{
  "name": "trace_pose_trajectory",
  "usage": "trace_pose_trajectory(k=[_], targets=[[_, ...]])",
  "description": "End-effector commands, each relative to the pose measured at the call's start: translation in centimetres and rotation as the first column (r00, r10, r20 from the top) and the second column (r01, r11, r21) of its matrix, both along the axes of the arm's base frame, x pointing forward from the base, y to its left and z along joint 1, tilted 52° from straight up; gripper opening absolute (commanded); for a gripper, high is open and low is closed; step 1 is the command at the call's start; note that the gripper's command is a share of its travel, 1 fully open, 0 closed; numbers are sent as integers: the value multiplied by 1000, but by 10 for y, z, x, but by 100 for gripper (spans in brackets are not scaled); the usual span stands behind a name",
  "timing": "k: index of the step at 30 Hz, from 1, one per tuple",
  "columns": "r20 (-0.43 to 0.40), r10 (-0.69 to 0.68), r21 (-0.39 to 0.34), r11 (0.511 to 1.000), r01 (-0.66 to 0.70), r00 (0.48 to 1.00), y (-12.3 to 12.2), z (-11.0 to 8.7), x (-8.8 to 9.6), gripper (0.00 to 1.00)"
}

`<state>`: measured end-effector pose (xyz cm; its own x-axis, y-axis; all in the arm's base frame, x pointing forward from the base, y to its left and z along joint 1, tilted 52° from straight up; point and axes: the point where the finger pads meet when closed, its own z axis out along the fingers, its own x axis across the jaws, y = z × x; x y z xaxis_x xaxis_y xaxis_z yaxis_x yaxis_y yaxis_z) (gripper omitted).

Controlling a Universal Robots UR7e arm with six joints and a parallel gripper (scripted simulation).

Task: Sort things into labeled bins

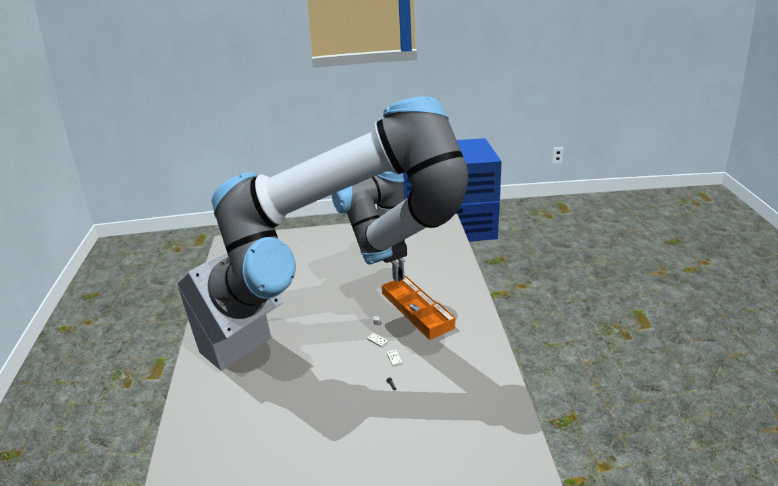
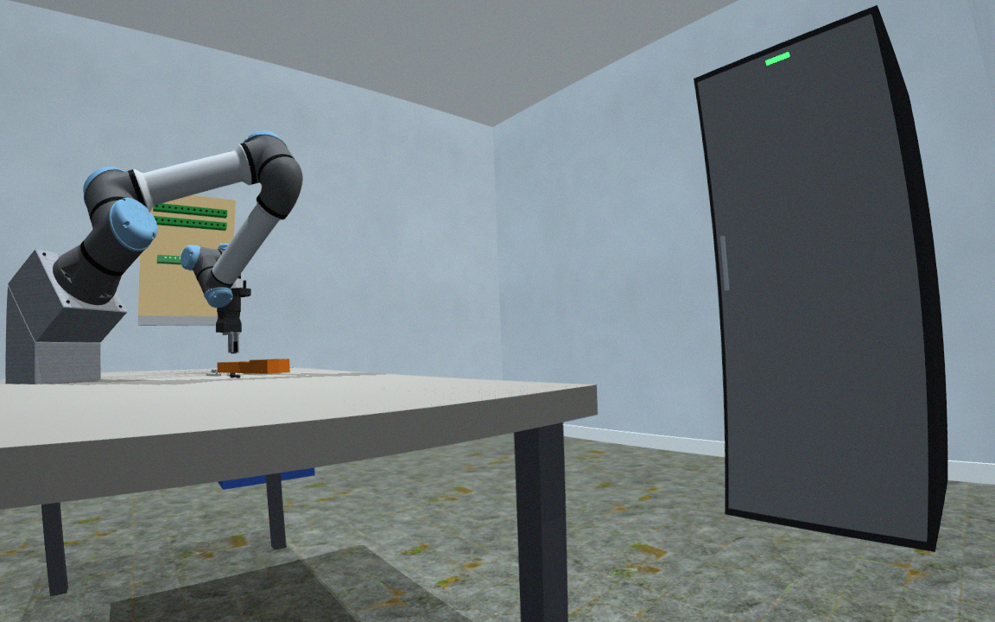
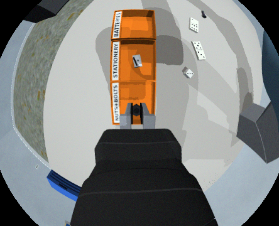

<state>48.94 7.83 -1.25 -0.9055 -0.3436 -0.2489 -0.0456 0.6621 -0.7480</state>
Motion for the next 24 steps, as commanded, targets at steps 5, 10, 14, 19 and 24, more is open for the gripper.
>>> trace_pose_trajectory(k=[5,10,14,19,24], targets=[[0,-1,1,1000,1,1000,-9,-5,3,34],[1,-1,1,1000,1,1000,-13,-8,7,34],[1,-1,1,1000,1,1000,-18,-13,10,34],[2,-1,1,1000,1,1000,-25,-19,14,34],[2,-1,1,1000,1,1000,-32,-25,19,34]])
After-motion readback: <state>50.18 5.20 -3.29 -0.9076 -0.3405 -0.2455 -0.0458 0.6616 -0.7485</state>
